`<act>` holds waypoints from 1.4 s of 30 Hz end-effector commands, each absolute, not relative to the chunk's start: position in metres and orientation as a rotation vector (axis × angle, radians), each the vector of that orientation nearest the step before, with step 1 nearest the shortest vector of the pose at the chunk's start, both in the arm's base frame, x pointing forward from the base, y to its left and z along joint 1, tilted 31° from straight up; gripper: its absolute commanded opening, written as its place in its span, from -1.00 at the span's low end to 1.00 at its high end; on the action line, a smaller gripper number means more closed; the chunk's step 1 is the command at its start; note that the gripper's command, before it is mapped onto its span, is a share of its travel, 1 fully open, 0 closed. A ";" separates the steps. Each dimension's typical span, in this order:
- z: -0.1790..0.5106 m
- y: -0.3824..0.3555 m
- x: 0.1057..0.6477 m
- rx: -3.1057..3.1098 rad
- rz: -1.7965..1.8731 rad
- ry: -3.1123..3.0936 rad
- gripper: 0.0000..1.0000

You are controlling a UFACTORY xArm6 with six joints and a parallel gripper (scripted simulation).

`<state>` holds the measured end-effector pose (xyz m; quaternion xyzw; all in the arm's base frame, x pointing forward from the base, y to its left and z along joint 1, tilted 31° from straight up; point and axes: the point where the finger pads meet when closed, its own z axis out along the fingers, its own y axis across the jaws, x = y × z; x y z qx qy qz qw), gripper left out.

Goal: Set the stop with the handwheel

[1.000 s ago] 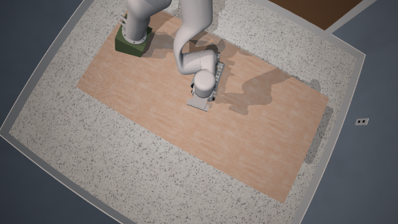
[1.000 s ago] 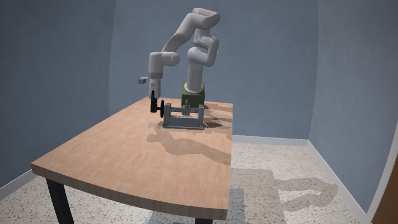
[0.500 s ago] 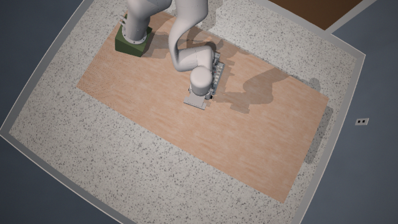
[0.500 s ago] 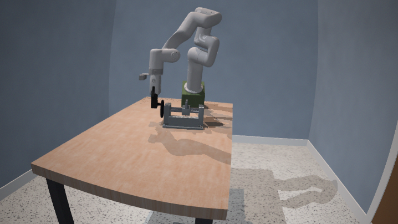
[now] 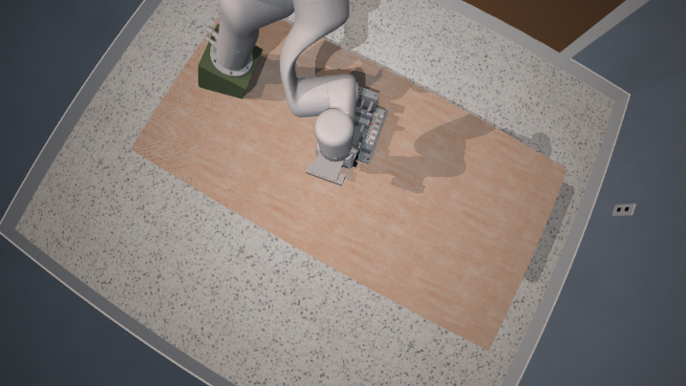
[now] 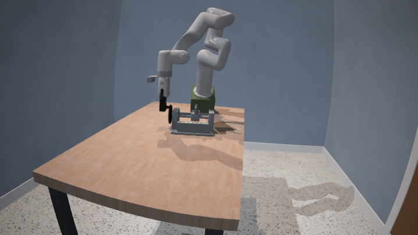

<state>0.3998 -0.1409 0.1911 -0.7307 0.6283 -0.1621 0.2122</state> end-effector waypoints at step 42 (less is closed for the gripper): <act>0.150 -0.141 0.394 -2.028 -0.457 1.741 -0.88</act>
